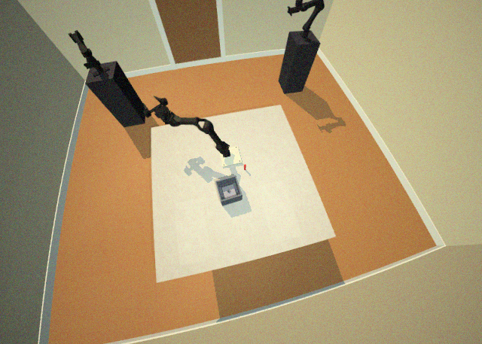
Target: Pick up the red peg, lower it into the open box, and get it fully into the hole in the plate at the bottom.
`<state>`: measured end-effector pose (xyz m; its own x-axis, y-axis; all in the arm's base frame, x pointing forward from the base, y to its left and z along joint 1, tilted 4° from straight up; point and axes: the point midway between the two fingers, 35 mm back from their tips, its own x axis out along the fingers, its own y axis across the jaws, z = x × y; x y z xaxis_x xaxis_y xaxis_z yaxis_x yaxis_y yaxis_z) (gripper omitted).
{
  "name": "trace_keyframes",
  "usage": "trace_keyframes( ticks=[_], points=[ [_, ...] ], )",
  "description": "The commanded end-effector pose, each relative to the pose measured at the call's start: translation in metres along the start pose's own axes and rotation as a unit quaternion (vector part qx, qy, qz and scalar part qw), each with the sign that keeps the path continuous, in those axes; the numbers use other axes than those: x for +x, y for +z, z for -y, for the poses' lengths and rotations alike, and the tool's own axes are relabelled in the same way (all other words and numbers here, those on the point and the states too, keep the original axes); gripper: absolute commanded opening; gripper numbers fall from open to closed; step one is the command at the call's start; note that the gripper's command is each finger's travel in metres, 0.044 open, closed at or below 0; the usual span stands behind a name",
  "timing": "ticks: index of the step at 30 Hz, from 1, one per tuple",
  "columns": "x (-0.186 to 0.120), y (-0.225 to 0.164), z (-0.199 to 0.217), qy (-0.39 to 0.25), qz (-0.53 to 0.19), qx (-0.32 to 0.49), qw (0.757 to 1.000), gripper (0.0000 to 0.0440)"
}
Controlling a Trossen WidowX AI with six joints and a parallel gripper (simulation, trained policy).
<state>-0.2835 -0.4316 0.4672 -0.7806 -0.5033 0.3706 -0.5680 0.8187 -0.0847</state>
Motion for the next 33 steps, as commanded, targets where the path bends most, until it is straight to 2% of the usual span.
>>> trace_keyframes(
  ticks=[1, 17, 33],
  points=[
    [-0.012, -0.018, 0.02, -0.027, 0.0, 0.017, 1.0, 0.044],
    [-0.093, -0.076, 0.116, -0.174, 0.038, 0.061, 0.982, 0.044],
    [-0.196, -0.129, 0.177, -0.327, 0.071, 0.083, 0.939, 0.044]
  ],
)
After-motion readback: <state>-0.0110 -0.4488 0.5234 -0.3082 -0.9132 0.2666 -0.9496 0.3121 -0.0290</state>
